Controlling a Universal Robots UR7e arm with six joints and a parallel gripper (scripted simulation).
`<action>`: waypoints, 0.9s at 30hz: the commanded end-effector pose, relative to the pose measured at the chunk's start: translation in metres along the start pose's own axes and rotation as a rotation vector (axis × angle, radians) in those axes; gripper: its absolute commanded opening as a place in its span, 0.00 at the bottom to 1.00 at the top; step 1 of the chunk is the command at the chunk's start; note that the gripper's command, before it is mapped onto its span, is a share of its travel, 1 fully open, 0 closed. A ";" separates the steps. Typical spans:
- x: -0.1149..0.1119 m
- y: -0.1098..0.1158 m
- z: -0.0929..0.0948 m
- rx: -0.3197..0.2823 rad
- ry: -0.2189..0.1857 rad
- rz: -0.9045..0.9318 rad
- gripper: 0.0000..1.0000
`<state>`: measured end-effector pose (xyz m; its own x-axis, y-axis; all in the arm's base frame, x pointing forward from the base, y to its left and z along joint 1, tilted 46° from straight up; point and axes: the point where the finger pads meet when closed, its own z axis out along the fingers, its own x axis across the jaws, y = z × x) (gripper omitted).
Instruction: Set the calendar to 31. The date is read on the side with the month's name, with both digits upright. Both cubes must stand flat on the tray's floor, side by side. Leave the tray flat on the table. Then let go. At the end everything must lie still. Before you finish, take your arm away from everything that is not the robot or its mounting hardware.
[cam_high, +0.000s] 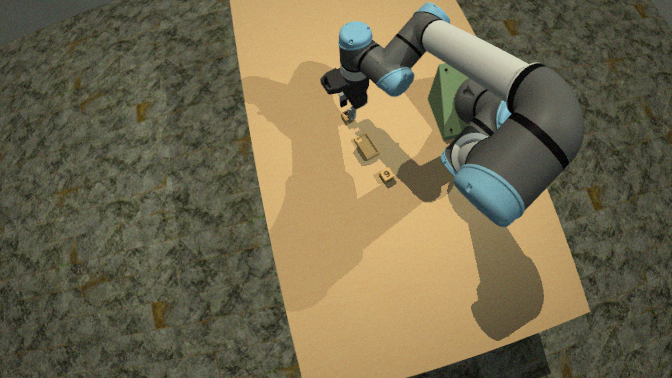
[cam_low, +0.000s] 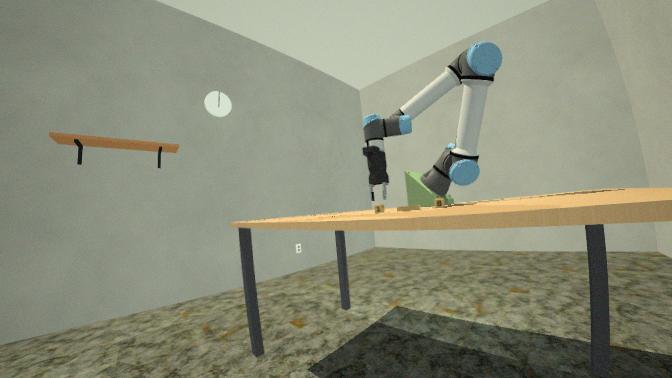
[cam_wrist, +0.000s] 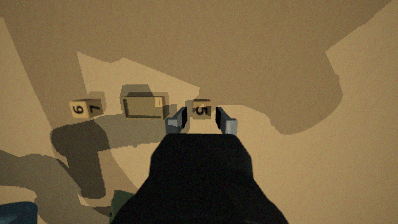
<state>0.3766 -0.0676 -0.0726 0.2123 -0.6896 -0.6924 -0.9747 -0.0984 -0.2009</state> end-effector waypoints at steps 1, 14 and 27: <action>-0.001 0.000 0.007 0.001 -0.001 0.000 0.90; 0.000 0.000 0.011 0.001 0.000 0.001 0.90; 0.000 0.000 0.010 0.002 0.003 -0.001 0.90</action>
